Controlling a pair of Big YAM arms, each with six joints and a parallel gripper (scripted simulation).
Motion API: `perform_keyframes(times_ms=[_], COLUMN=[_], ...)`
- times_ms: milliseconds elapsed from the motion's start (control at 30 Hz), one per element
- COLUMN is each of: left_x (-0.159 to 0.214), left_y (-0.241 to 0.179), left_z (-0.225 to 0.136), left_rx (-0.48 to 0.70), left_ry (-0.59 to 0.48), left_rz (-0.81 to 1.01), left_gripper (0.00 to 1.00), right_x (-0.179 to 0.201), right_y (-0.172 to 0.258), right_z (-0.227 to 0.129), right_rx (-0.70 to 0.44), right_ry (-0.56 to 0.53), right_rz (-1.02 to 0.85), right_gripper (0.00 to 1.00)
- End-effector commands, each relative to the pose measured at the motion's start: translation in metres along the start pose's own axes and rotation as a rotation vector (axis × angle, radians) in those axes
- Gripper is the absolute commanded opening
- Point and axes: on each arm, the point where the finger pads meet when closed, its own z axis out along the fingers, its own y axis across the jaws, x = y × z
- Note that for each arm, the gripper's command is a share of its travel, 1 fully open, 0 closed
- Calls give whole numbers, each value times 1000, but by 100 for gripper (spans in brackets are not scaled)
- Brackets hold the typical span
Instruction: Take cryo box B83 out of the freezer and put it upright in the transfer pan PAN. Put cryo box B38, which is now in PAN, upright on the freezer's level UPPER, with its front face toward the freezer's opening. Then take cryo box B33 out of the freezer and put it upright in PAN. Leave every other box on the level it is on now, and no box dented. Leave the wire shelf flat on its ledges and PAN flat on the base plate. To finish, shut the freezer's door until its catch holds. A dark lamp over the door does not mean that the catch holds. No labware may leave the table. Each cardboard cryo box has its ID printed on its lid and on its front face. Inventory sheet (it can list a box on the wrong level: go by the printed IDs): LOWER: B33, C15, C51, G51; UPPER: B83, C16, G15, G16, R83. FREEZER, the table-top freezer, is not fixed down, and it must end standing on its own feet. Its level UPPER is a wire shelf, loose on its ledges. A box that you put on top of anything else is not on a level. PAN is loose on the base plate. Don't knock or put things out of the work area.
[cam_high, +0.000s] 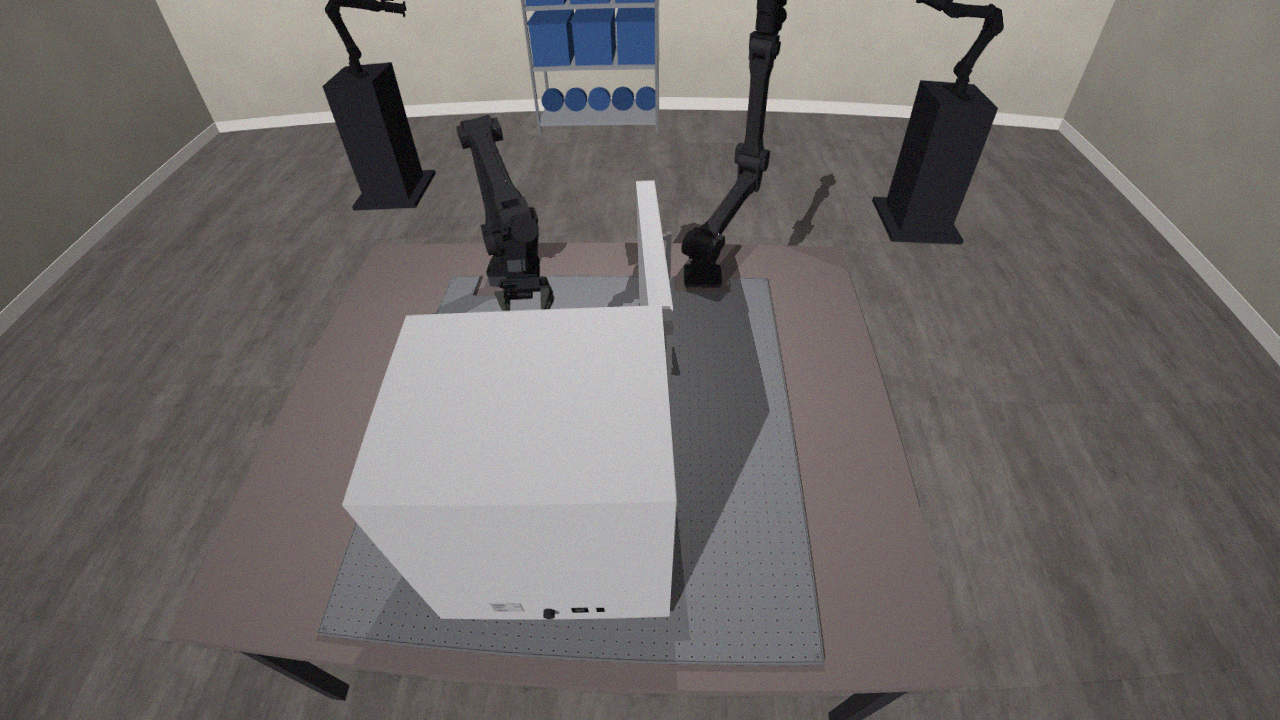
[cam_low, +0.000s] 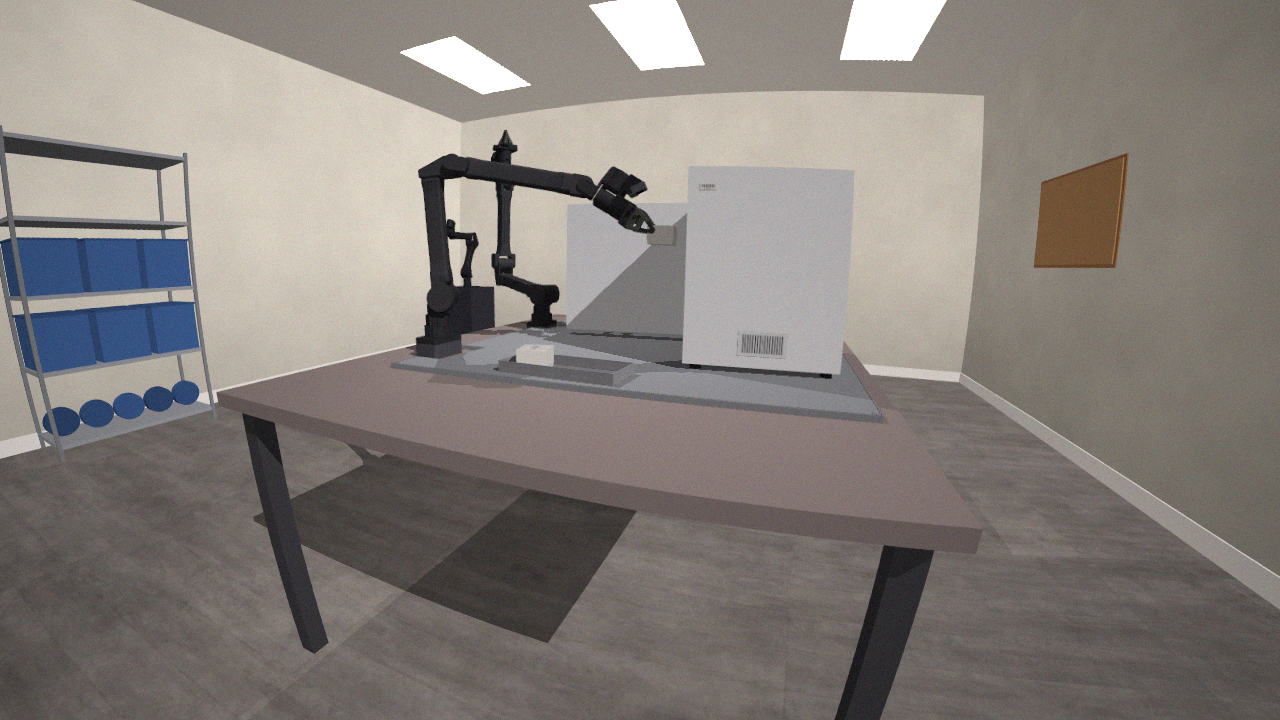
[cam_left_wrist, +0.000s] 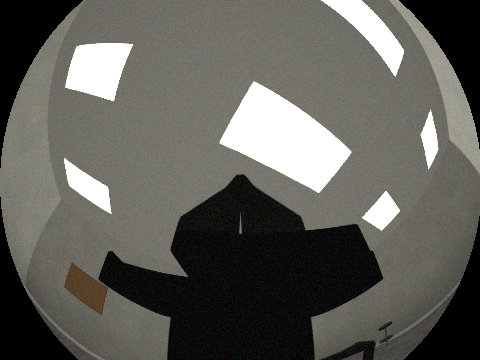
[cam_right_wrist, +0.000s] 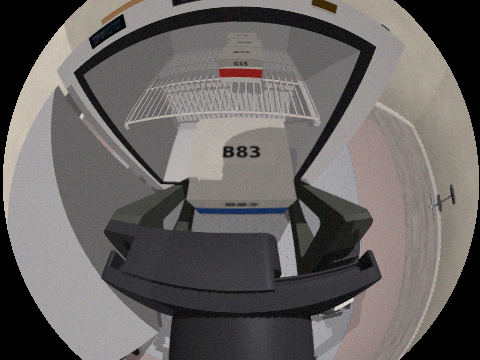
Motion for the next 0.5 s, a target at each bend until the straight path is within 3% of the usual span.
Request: perform_keyframes(times_ms=[0,467], left_x=[13,13], left_y=[1,1], left_z=[1,1], left_rx=[-2,-2], left_ry=[37,37], left_rz=[-13,-13], left_gripper=[0,0], right_x=[-26,-25], right_y=[2,1], right_z=[-8,-7], right_rx=[-7,-7], right_ry=[-56,-56], right_rz=[17,17], right_gripper=[77,77])
